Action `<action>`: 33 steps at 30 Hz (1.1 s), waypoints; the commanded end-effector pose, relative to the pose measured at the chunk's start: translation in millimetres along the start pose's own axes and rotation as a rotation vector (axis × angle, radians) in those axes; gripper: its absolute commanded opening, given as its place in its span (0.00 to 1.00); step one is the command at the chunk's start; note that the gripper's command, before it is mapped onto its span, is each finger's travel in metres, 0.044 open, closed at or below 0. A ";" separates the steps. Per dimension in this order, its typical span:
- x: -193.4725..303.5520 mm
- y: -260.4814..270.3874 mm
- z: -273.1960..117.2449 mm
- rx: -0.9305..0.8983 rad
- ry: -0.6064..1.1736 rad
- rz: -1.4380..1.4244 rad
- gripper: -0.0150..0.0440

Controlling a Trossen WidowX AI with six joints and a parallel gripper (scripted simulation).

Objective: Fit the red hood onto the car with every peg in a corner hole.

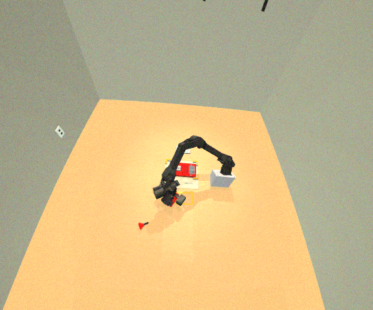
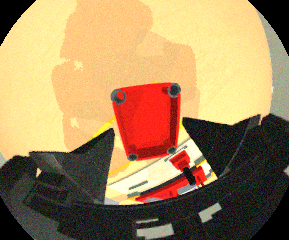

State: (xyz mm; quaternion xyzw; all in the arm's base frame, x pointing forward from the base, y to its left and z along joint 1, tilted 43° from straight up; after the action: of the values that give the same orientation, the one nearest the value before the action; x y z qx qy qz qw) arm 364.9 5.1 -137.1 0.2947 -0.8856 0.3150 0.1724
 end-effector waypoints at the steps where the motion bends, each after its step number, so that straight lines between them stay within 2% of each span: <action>1: -0.2 -0.1 -0.4 0.000 -0.001 0.001 0.87; 2: -0.2 -0.1 -0.4 0.000 -0.001 0.001 0.82; 11: -0.2 -0.1 -0.4 0.000 -0.001 0.001 0.72; 21: -0.3 0.2 -15.5 -0.001 -0.001 0.000 0.28; 22: -0.3 0.3 -18.5 -0.001 -0.001 0.000 0.25; 33: -0.8 0.6 -54.1 -0.002 -0.002 0.000 0.25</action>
State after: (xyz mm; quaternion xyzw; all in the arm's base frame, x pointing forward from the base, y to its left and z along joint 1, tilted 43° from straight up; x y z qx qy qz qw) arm 367.8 34.1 -106.3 0.2975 -0.8832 0.3159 0.1783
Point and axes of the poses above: the point midway between the two fingers, 35 mm back from their tips, its own z axis out along the fingers, its own y axis across the jaws, x = y × z, the point moved 3 cm from there along -z, back along the fingers, and after that the axes turned 11 degrees about z, right-handed, at the moved point
